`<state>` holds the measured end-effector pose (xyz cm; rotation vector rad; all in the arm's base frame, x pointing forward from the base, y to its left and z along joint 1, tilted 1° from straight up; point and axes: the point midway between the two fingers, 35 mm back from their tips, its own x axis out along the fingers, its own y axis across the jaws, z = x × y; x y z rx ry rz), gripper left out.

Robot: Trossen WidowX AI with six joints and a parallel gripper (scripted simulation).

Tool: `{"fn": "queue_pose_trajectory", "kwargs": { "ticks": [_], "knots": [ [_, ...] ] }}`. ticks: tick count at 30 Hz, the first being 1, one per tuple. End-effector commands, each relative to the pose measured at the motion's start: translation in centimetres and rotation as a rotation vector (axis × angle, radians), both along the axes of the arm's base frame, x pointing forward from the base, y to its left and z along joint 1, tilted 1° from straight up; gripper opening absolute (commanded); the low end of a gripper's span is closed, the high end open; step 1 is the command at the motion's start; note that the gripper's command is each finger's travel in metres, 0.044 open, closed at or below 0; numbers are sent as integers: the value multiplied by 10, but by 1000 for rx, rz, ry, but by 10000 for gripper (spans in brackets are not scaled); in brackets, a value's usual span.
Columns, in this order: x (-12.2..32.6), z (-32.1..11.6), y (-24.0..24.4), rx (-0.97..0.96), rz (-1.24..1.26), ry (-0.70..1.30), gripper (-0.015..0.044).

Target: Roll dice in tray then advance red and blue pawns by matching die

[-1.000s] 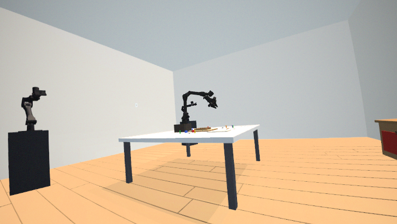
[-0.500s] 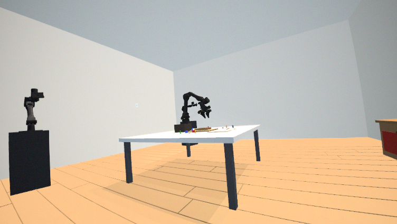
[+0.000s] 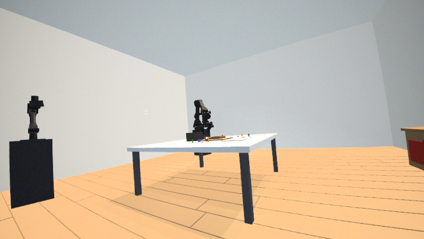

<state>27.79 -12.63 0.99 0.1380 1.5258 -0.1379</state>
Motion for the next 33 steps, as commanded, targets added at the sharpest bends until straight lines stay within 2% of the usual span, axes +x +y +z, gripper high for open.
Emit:
{"fn": "queue_pose_trajectory", "kwargs": {
  "ticks": [1, 33],
  "knots": [
    [-3, -15, 3, 6, 12, 15, 275],
    [-1, -62, 5, 7, 12, 15, 275]
  ]
}}
